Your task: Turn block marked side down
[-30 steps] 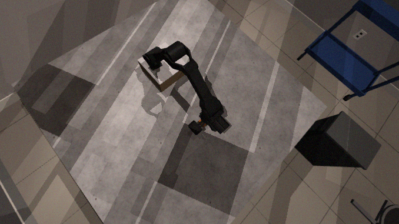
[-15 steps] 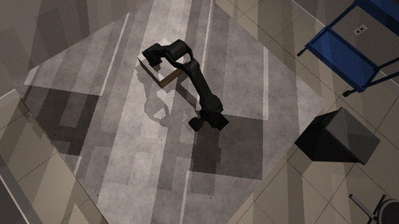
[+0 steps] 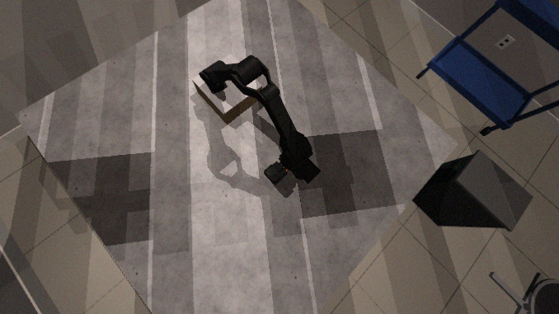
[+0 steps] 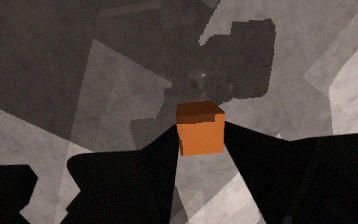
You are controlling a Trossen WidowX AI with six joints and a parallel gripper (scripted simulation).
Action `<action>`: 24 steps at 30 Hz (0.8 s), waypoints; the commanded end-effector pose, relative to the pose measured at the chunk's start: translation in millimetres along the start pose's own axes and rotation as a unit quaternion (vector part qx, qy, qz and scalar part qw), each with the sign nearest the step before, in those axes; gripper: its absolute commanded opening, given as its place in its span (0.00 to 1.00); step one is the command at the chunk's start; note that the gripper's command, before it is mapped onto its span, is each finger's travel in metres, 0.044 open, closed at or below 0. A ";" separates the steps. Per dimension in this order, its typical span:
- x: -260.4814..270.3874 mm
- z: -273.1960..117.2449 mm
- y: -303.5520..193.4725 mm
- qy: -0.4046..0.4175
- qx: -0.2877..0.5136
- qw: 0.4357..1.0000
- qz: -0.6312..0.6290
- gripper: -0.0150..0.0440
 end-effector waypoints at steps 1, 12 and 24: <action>0.1 2.1 -0.7 0.000 0.002 1.000 -0.002 0.45; 0.1 -26.8 -0.3 0.000 0.002 1.000 -0.002 0.25; 0.0 -21.9 1.4 -0.001 -0.045 0.999 -0.002 0.25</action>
Point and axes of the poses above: the point midway between the two fingers, 35 mm back from their tips, its own z axis out along the fingers, its own x axis across the jaws, y = z × x, the point moved 1 cm from there along -z, back along the fingers, and after that the axes turned 1 degree about -z, right-handed, at the moved point
